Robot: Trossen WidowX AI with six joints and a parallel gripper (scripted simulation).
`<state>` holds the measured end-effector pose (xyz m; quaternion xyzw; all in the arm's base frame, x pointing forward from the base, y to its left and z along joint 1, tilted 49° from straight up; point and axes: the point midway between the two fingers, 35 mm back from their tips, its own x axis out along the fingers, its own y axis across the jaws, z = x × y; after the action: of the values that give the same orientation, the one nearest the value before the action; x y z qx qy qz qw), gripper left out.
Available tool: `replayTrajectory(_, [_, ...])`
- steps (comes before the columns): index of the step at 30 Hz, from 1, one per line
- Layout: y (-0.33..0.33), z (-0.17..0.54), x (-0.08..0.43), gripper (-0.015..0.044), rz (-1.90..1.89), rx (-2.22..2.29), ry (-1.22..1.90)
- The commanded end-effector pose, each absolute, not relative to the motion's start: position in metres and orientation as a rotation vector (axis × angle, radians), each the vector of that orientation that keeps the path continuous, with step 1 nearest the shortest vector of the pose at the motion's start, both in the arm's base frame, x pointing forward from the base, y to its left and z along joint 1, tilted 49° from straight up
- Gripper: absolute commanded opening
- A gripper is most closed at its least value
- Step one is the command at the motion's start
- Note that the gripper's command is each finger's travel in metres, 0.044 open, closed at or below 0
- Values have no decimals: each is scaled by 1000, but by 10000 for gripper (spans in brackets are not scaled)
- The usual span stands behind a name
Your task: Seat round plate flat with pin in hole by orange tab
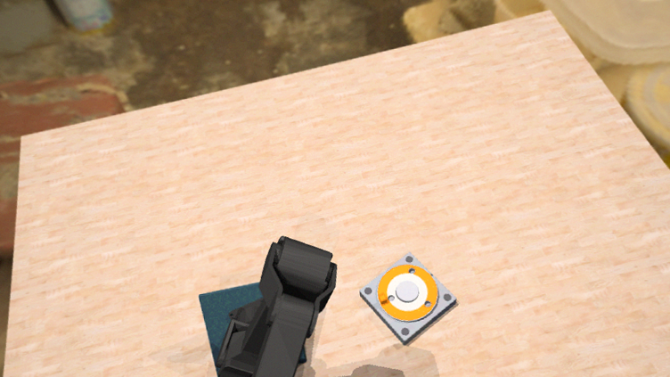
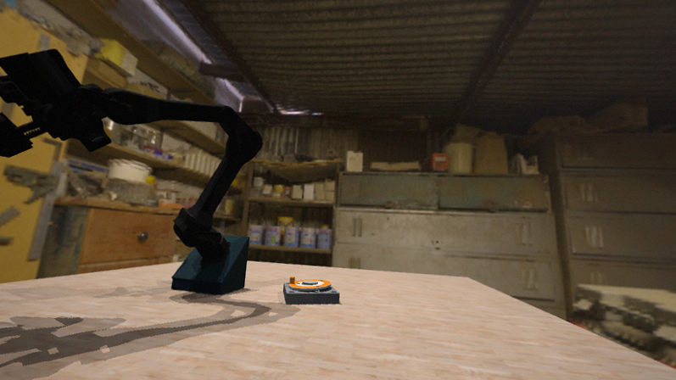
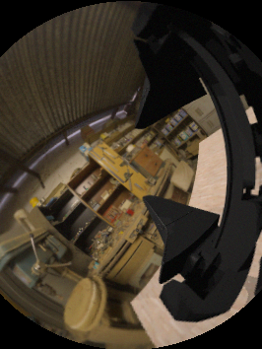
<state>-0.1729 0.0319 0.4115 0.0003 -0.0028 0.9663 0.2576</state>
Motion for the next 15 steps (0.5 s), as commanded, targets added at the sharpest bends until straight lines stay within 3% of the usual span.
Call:
replayTrajectory(1, [30, 411, -174, 374, 2631, -4, -19])
replayTrajectory(7, [-43, 395, -191, 216, 2946, -86, -201])
replayTrajectory(15, [-141, 380, -174, 6, 3325, -171, -442])
